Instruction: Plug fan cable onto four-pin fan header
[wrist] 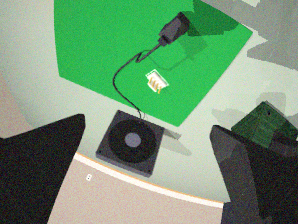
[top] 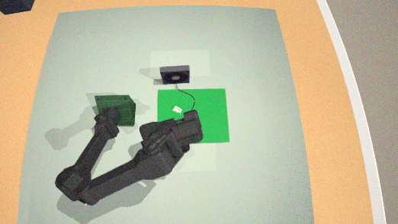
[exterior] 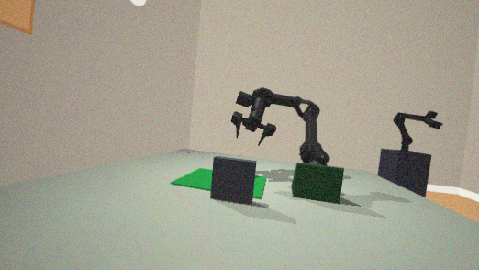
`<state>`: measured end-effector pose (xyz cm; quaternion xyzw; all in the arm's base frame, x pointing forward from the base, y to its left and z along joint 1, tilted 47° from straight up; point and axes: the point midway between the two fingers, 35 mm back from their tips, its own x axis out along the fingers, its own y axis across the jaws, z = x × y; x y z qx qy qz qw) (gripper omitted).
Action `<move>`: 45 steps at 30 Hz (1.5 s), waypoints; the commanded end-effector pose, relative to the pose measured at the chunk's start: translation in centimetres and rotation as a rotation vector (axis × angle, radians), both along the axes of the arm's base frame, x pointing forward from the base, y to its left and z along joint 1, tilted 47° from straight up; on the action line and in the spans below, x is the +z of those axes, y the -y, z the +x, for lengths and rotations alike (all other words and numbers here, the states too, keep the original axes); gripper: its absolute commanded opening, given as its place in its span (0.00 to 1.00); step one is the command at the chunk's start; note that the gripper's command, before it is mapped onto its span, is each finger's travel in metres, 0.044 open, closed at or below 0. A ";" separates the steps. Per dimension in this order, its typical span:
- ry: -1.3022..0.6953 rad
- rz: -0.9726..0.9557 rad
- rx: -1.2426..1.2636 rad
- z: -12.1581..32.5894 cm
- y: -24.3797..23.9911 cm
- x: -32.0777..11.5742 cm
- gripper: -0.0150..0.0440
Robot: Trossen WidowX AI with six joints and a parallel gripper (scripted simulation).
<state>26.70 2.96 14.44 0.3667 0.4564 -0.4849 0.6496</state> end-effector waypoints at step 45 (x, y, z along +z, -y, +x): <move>0.250 -0.459 -0.668 0.8 10.3 -8.1 1.00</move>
